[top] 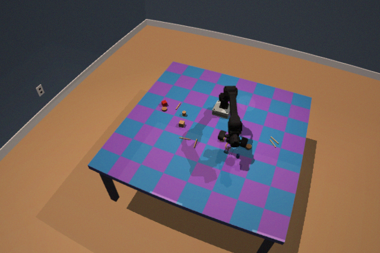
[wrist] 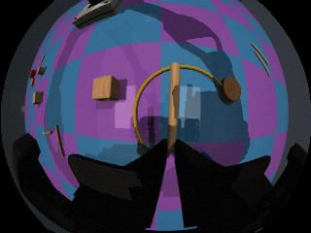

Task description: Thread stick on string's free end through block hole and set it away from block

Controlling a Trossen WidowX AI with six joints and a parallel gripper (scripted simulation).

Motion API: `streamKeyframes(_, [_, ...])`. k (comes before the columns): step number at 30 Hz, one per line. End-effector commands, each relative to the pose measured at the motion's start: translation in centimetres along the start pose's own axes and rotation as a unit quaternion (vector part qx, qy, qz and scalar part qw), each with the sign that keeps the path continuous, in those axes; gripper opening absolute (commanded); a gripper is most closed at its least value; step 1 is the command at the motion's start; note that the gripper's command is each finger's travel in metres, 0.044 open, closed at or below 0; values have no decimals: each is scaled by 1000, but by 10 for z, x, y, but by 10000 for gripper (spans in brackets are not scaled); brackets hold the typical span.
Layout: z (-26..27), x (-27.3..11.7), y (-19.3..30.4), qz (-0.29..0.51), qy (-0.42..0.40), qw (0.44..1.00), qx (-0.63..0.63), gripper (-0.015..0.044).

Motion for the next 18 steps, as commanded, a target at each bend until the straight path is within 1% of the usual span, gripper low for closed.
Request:
streamKeyframes(1, [1, -3, 6, 9, 0, 1000, -4, 0])
streamKeyframes(18, [5, -8, 25, 26, 2, 1000, -7, 0])
Point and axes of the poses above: the point midway between the two fingers, 35 mm back from their tips, its own x axis out along the fingers, its own z axis across the jaws, y = z × x, the point moved 4 cm from there along -x, back along the fingers, and after that the axes turned 4 degrees about x, right-handed, at the moved point
